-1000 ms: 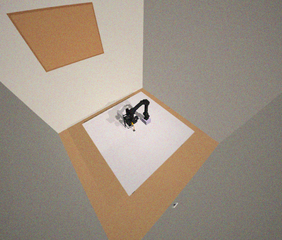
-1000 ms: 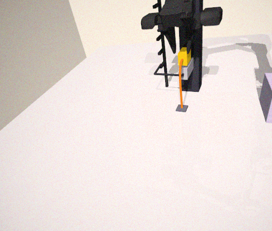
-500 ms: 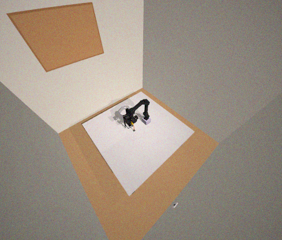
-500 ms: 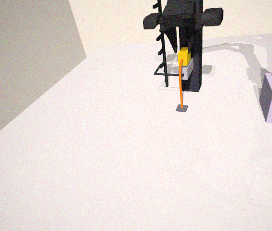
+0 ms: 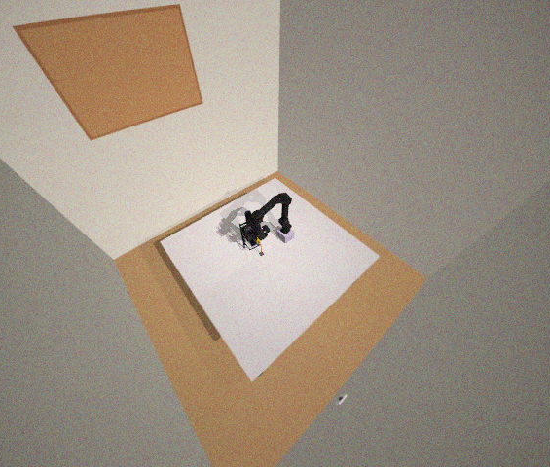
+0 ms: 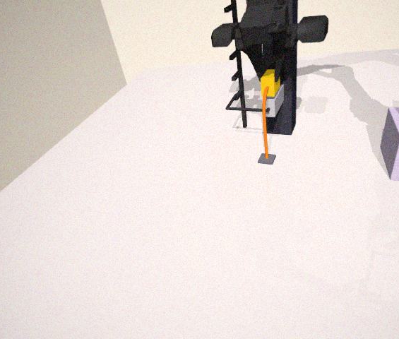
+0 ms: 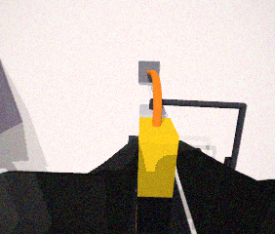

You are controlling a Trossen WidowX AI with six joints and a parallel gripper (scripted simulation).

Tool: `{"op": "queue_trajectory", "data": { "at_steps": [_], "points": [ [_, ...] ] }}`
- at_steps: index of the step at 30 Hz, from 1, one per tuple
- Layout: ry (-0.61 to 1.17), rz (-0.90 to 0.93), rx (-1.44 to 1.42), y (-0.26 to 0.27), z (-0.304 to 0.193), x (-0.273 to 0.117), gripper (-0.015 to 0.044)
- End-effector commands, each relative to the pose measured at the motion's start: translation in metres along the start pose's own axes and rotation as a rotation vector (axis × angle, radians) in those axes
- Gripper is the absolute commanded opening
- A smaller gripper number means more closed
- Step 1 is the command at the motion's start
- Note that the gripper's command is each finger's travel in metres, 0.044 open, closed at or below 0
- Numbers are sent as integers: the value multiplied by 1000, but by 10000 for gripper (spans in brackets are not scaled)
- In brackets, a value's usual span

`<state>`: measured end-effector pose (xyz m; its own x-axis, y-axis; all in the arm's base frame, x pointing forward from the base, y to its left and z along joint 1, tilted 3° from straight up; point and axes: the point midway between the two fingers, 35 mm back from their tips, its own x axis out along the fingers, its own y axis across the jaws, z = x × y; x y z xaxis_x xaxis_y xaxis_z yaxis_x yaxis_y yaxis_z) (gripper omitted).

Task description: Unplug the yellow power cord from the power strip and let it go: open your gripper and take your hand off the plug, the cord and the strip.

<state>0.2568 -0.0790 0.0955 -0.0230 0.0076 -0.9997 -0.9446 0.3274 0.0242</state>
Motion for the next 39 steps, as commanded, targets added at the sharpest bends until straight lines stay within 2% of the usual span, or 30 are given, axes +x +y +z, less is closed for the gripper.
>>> {"op": "queue_trajectory", "data": {
  "at_steps": [1, 7, 39],
  "points": [
    [0, -4, 2, -1, 0, 0, 35],
    [0, -4, 2, -1, 0, 0, 0],
    [-3, 0, -1, -1, 49, -2, 0]
  ]
}}
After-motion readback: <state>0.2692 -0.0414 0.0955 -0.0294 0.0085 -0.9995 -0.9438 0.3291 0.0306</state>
